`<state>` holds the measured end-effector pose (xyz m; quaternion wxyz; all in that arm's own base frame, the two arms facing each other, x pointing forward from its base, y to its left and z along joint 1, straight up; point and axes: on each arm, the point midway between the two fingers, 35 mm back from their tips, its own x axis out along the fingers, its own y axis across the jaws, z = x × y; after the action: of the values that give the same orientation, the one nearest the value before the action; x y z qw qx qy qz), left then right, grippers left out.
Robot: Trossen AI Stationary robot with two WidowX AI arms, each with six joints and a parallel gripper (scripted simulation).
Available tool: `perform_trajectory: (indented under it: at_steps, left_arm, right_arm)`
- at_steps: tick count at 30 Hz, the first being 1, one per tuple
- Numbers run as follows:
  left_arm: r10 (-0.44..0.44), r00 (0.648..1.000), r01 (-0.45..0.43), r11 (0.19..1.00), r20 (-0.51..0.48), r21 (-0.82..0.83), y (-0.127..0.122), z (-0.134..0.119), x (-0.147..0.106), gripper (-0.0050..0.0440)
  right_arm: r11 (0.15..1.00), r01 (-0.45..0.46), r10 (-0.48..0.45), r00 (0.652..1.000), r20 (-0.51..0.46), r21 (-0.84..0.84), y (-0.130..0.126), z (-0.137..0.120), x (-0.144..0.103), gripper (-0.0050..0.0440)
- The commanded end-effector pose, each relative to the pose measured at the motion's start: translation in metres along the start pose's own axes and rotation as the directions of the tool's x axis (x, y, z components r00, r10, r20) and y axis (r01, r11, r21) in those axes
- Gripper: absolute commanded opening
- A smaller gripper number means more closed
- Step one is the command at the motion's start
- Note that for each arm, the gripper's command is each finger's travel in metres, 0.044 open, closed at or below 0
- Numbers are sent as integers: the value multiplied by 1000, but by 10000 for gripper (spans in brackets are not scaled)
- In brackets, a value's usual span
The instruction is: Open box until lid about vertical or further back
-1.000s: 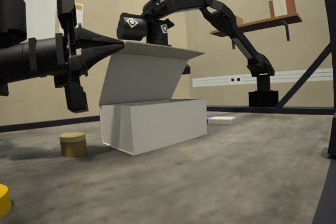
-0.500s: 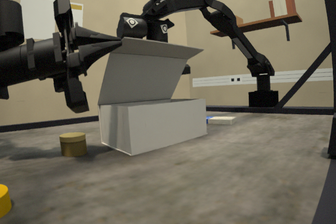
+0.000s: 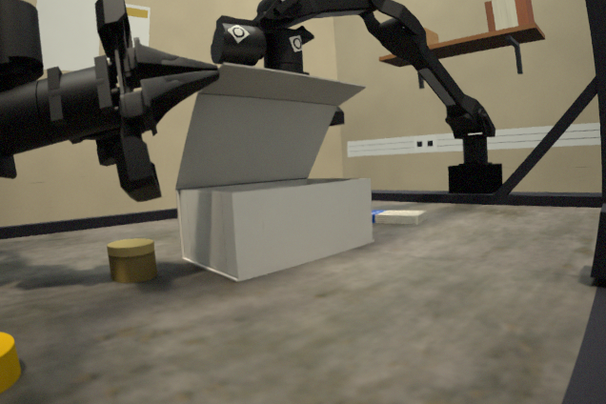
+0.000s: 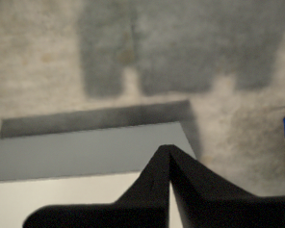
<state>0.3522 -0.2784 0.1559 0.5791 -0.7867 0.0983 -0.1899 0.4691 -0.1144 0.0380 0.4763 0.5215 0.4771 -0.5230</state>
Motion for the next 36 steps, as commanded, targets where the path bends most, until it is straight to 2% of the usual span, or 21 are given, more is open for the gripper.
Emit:
perform_trajectory:
  at_steps: [1, 3, 5, 6, 18, 22, 28, 36]
  left_arm:
    - [-29, 1000, 29, 999, -6, -13, -11, -3, 2, 6]
    - [-29, 1000, 29, 999, -6, -13, -11, -3, 2, 6]
    - [-29, 1000, 29, 999, -6, -13, -11, -3, 2, 6]
    - [-29, 1000, 29, 999, -6, -13, -11, -3, 2, 6]
    - [-29, 1000, 29, 999, -6, -13, -11, -3, 2, 6]
    - [-29, 1000, 29, 999, -6, -13, -11, -3, 2, 6]
    - [-29, 1000, 29, 999, -6, -13, -11, -3, 2, 6]
    - [-29, 1000, 29, 999, -6, -13, -11, -3, 2, 6]
  right_arm:
    - [997, -71, 71, 997, 9, 0, 6, 0, -45, -50]
    - [997, -74, 74, 997, 10, 0, 5, 0, -54, -50]
    - [997, -74, 74, 997, 10, 0, 5, 0, -54, -50]
    - [999, -50, 50, 999, 6, 0, 4, 0, -46, -50]
    - [999, -48, 48, 999, 6, 0, 3, 0, -46, -50]
    - [999, -54, 54, 998, 35, -2, 1, -3, -49, -50]
    - [994, -107, 110, 963, 247, -25, -14, -15, -59, -50]
    - [976, -209, 211, 862, 461, -56, -39, -27, -74, -50]
